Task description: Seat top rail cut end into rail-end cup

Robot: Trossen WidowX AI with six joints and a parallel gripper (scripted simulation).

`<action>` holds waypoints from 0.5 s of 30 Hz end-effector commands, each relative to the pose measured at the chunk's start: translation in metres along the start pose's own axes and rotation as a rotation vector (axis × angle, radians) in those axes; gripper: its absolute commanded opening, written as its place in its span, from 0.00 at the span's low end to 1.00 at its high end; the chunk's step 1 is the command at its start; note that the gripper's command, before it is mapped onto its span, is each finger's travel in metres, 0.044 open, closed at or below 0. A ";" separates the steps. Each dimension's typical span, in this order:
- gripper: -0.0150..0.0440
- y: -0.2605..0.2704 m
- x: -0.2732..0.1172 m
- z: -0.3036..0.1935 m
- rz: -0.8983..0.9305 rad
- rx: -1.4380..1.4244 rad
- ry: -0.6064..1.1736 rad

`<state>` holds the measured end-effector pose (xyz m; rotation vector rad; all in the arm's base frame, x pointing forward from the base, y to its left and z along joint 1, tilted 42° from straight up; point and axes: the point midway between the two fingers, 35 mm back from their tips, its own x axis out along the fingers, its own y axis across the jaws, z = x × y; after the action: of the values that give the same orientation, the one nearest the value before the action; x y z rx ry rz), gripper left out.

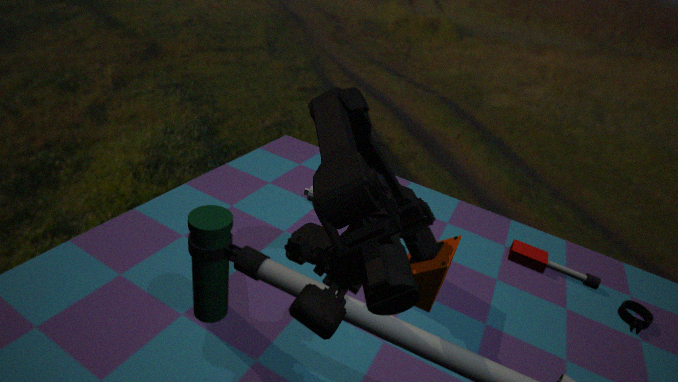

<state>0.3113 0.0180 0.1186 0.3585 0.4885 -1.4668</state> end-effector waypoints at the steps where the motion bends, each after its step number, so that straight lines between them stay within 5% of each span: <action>1: 0.83 -0.003 -0.005 -0.004 0.009 0.001 0.004; 5: 1.00 -0.009 -0.017 -0.012 0.034 -0.002 0.018; 15: 1.00 -0.026 -0.040 -0.029 0.083 -0.008 0.047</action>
<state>0.2877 0.0627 0.1178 0.4028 0.5071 -1.3759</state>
